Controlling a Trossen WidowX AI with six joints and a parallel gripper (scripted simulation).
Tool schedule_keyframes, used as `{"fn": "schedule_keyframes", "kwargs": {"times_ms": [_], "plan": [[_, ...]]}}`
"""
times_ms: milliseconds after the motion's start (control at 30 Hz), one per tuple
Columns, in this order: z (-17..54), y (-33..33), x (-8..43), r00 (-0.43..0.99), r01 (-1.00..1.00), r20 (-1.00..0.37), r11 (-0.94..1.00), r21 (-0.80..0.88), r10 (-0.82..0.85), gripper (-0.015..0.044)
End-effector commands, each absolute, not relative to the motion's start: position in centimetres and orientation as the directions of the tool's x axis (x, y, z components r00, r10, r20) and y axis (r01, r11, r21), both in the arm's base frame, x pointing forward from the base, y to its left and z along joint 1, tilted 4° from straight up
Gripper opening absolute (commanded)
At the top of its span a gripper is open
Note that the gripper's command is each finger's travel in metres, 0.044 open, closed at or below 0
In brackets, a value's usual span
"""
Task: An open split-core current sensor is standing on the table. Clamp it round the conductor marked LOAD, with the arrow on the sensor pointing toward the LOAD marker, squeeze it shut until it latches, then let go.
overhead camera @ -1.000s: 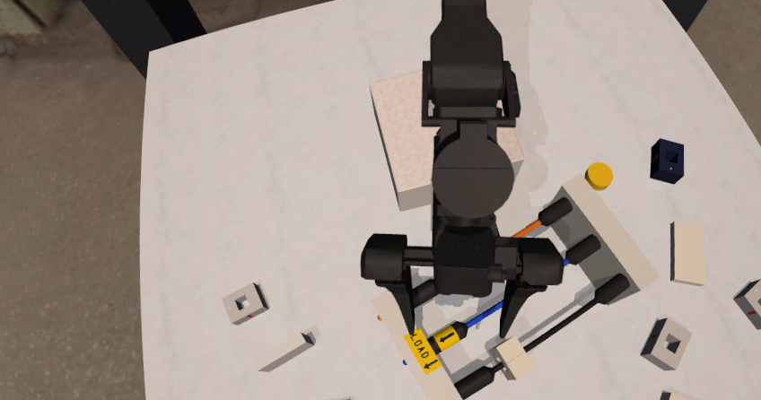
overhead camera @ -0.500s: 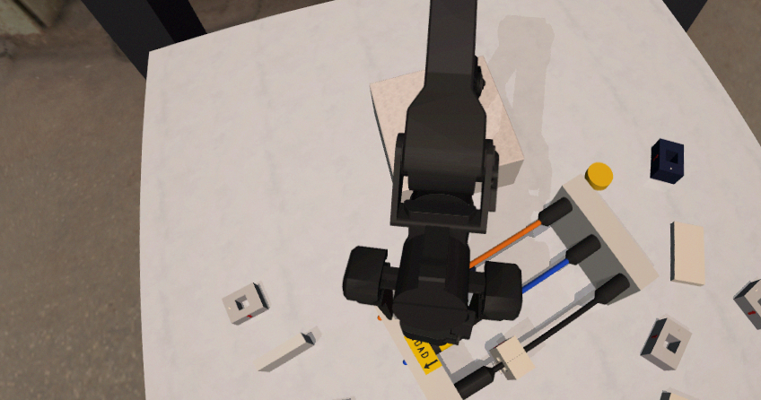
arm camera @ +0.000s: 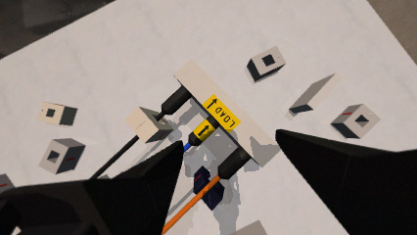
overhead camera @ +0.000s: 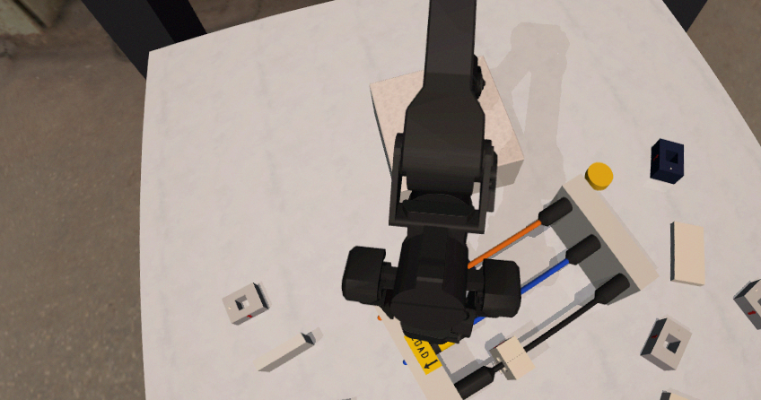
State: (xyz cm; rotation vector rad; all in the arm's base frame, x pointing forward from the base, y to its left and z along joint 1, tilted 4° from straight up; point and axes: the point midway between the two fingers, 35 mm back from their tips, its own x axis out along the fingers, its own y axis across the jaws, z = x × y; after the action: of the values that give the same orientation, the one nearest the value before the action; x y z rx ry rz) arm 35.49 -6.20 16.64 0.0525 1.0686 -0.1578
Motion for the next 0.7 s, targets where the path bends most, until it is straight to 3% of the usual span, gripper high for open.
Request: {"fn": "schedule_keyframes", "kwargs": {"times_ms": [0,67,300,667], "plan": [[14.6,-5.8,33.4,0.433,0.022,-0.899,0.998,-0.062,-0.065,0.0335],[12.7,-5.3,31.3,0.403,-0.114,-0.915,0.99,-0.08,-0.028,0.0287],[7.1,-3.3,24.6,0.307,-0.516,-0.947,0.853,-0.083,0.094,0.0287],[6.3,-3.2,24.7,0.304,-0.525,-0.948,0.847,-0.082,0.097,0.0287]]}}
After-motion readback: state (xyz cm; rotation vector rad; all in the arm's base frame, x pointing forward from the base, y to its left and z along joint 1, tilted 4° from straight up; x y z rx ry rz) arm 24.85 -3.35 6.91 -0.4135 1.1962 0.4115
